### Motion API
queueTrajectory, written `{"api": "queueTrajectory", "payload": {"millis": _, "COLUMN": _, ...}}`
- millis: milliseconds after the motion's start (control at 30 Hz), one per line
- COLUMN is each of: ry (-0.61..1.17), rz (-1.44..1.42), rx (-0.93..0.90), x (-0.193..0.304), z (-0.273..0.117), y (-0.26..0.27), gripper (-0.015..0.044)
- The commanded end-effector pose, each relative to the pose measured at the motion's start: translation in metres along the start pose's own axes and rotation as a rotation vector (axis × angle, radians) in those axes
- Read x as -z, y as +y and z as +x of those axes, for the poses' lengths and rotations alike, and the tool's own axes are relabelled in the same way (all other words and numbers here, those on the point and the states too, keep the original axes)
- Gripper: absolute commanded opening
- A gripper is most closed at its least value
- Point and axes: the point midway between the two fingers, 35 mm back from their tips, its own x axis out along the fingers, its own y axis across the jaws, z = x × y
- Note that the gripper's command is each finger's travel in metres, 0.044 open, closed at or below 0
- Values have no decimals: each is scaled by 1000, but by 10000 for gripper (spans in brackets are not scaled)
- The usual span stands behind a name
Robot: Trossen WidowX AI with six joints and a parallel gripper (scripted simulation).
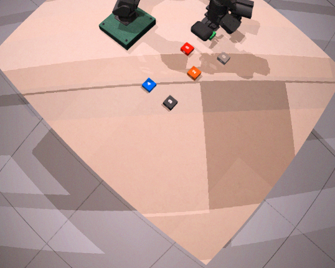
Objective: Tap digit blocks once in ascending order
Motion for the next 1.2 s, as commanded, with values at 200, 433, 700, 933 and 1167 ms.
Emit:
{"api": "queueTrajectory", "payload": {"millis": 200, "ry": 9, "rz": 6, "rx": 1, "x": 2, "z": 19, "y": 0, "gripper": 20}}
{"api": "queueTrajectory", "payload": {"millis": 433, "ry": 9, "rz": 6, "rx": 1, "x": 3, "z": 30, "y": -1, "gripper": 20}}
{"api": "queueTrajectory", "payload": {"millis": 700, "ry": 9, "rz": 6, "rx": 1, "x": 3, "z": 34, "y": -1, "gripper": 20}}
{"api": "queueTrajectory", "payload": {"millis": 933, "ry": 8, "rz": 5, "rx": 1, "x": 2, "z": 7, "y": 0, "gripper": 20}}
{"api": "queueTrajectory", "payload": {"millis": 1167, "ry": 9, "rz": 6, "rx": 1, "x": 1, "z": -7, "y": 0, "gripper": 20}}
